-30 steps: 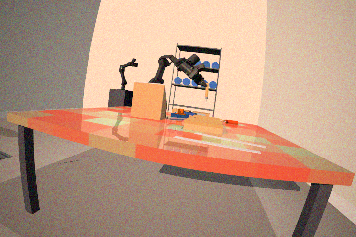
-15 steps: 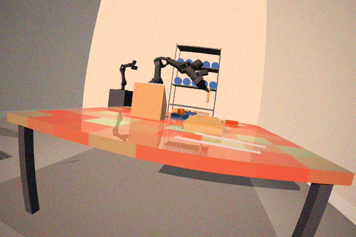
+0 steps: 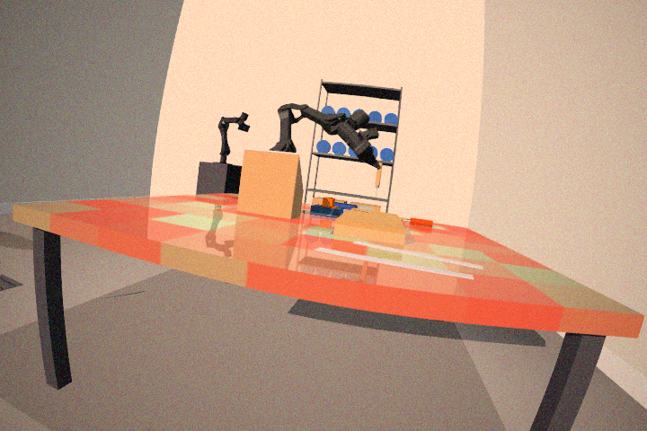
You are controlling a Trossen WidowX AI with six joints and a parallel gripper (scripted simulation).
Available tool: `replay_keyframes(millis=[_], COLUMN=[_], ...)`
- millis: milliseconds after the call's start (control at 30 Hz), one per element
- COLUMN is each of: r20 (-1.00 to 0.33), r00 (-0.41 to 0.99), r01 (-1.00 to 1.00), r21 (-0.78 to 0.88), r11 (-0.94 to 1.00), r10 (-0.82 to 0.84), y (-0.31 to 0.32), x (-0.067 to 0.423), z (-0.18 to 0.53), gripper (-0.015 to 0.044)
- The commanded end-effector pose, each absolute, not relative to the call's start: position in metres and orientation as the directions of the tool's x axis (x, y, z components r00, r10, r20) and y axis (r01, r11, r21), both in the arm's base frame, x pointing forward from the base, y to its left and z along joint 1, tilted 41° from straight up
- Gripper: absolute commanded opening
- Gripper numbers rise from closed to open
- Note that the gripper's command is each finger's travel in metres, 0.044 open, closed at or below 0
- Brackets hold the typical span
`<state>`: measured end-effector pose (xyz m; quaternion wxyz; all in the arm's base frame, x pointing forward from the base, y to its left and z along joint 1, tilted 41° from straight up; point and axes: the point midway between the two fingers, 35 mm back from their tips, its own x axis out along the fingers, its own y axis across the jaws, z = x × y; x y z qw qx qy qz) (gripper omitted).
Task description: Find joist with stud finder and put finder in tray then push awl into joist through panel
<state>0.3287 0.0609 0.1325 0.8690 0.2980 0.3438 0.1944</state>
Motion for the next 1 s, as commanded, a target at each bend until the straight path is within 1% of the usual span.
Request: replay_keyframes(millis=[0, 967], r20=[-0.486, -0.485], r00=[0.690, 0.690], r01=[-0.124, -0.124], r21=[0.651, 0.652], r11=[0.749, 0.748], r10=[0.537, 0.537], y=[0.062, 0.078], x=[0.329, 0.326], z=[0.128, 0.110], gripper=[0.0000, 0.0000])
